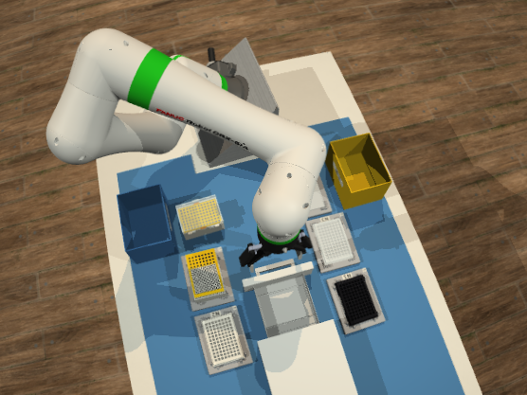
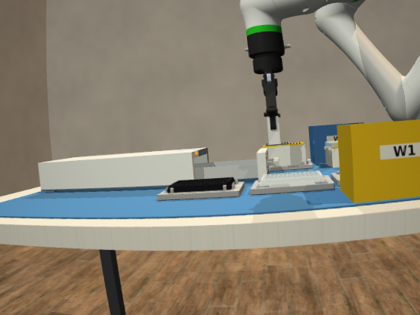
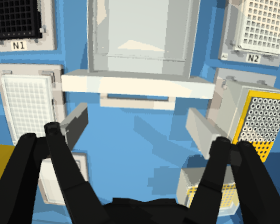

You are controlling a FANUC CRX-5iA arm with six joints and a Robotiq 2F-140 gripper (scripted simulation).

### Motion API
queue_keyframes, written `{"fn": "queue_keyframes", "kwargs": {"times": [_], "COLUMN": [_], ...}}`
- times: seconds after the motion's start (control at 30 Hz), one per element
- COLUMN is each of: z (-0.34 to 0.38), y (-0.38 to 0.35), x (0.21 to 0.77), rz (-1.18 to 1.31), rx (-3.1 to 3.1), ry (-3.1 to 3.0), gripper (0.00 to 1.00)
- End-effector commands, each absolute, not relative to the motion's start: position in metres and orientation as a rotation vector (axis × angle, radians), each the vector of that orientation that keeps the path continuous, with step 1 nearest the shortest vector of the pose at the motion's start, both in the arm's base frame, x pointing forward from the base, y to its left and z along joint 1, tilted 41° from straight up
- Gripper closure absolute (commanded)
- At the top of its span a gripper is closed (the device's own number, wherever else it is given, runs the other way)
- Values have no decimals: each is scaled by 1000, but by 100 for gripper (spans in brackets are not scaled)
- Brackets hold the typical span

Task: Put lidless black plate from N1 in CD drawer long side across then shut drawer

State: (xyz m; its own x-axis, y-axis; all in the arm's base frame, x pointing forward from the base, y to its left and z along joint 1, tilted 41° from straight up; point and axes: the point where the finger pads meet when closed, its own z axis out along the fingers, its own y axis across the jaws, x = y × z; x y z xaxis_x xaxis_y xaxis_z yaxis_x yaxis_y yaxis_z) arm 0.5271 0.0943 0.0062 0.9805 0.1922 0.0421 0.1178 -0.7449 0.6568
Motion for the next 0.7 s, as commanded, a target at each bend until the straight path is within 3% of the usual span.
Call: {"fn": "queue_keyframes", "kwargs": {"times": [0.0,0.67], "z": [4,-15], "y": [92,77], "x": [528,532], "rz": [139,139], "rx": [2419,2419], "ry": [216,216], "gripper": [13,13]}}
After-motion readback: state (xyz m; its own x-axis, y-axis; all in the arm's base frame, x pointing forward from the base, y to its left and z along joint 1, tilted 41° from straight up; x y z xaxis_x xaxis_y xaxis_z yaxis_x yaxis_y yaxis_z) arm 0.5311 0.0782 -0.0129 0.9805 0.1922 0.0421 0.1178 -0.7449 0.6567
